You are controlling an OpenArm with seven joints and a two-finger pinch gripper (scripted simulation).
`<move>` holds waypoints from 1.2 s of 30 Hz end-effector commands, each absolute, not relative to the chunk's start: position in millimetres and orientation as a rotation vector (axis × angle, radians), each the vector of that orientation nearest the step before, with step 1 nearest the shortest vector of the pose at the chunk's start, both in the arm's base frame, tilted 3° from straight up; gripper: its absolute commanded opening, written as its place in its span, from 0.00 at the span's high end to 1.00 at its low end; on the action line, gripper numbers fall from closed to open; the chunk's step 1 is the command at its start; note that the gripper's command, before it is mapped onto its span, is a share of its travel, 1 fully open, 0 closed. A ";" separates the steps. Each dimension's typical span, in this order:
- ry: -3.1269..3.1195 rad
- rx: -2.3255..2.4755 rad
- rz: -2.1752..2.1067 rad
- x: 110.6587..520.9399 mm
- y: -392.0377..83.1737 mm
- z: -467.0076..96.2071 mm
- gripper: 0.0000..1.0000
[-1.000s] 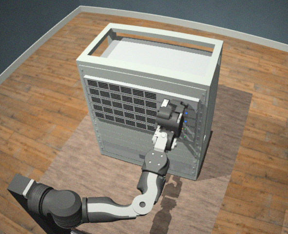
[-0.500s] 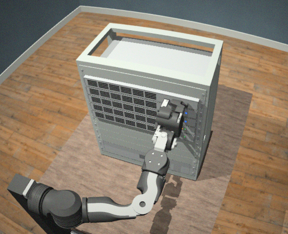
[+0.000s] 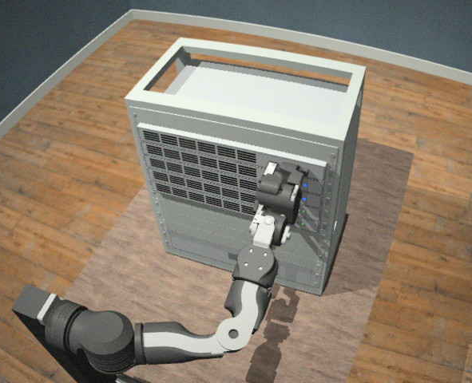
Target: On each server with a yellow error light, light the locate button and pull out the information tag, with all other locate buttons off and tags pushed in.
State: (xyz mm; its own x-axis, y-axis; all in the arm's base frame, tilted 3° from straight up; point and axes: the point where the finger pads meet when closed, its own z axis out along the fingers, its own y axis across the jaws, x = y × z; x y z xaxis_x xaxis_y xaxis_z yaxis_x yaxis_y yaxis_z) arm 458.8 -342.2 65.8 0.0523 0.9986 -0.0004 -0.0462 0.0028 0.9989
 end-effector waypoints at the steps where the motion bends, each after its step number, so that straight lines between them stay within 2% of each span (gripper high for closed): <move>1: 1.142 1.196 1.192 459.3 -341.1 66.6 1.00; 29: 1.141 1.196 1.192 458.0 -340.0 66.9 1.00; 36: 1.135 1.199 1.187 438.5 -341.0 66.4 1.00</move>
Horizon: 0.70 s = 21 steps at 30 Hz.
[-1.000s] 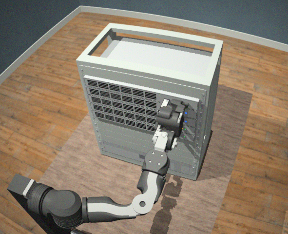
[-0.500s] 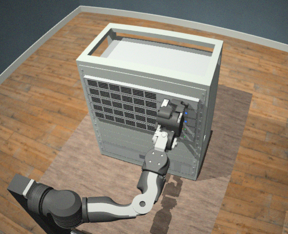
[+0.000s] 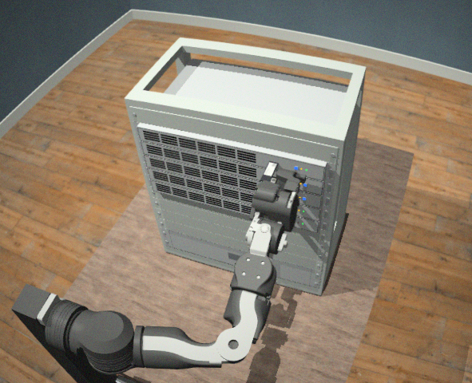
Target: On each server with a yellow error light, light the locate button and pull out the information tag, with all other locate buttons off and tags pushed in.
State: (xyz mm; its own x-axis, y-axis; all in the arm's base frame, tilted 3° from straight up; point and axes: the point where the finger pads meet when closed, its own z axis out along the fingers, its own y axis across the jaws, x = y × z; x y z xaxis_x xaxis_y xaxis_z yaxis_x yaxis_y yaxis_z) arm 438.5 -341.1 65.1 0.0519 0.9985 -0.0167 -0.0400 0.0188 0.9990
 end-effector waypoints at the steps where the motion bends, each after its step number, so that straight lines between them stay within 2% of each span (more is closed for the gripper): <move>1: 1.135 1.198 1.187 434.1 -340.8 66.3 1.00; 8: 1.126 1.191 1.194 398.8 -338.6 66.7 1.00; 21: 1.128 1.188 1.195 360.1 -335.8 65.1 1.00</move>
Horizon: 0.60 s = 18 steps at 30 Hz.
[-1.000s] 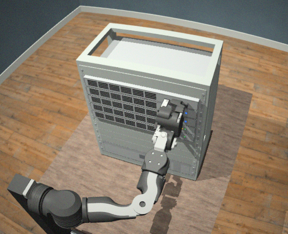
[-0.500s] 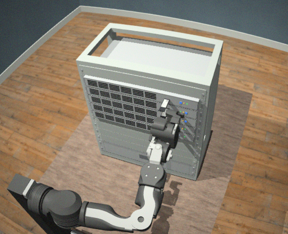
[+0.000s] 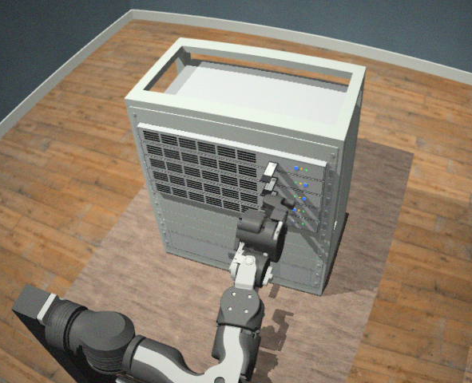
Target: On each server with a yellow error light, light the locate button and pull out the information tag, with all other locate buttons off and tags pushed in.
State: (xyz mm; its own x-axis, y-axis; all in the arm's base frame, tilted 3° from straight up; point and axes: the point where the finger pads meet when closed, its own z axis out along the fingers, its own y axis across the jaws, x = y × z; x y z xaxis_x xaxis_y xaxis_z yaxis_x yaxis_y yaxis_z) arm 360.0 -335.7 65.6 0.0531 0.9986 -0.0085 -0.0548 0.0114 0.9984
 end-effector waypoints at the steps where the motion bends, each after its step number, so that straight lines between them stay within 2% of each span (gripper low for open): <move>1: 1.128 1.188 1.195 358.9 -335.7 65.1 1.00; 12: 1.130 1.187 1.196 354.1 -335.3 64.6 1.00; 18: 1.132 1.185 1.197 332.2 -334.0 61.4 1.00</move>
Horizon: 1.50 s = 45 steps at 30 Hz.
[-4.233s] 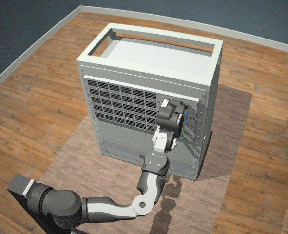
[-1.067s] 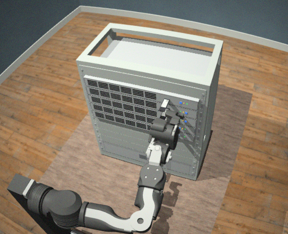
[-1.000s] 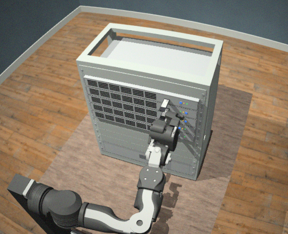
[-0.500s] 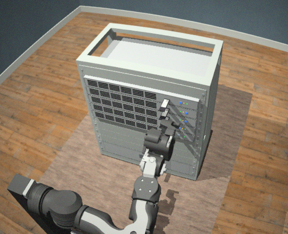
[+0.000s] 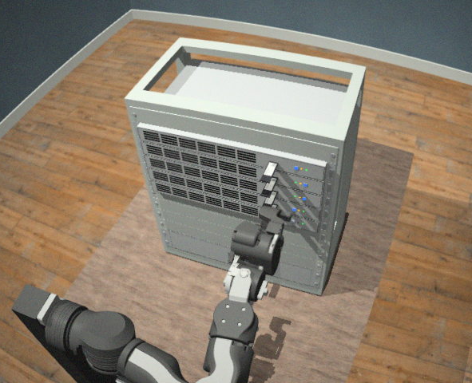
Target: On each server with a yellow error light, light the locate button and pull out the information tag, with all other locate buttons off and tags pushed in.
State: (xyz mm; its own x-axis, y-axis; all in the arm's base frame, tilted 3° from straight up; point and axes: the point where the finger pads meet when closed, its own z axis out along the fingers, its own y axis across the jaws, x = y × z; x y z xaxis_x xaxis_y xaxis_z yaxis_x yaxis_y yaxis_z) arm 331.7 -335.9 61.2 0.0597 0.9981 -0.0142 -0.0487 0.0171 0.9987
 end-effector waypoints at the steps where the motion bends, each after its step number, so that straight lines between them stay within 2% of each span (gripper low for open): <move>1: 1.132 1.185 1.197 327.5 -333.8 60.7 1.00; 10: 1.133 1.185 1.197 307.3 -333.1 57.7 1.00; 45: 1.131 1.185 1.196 306.8 -333.7 57.8 1.00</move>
State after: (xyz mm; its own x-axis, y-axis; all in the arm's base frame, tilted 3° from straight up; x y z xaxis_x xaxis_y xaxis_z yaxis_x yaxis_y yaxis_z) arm 306.4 -334.0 58.6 0.0535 0.9986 -0.0053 -0.0586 0.0084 0.9982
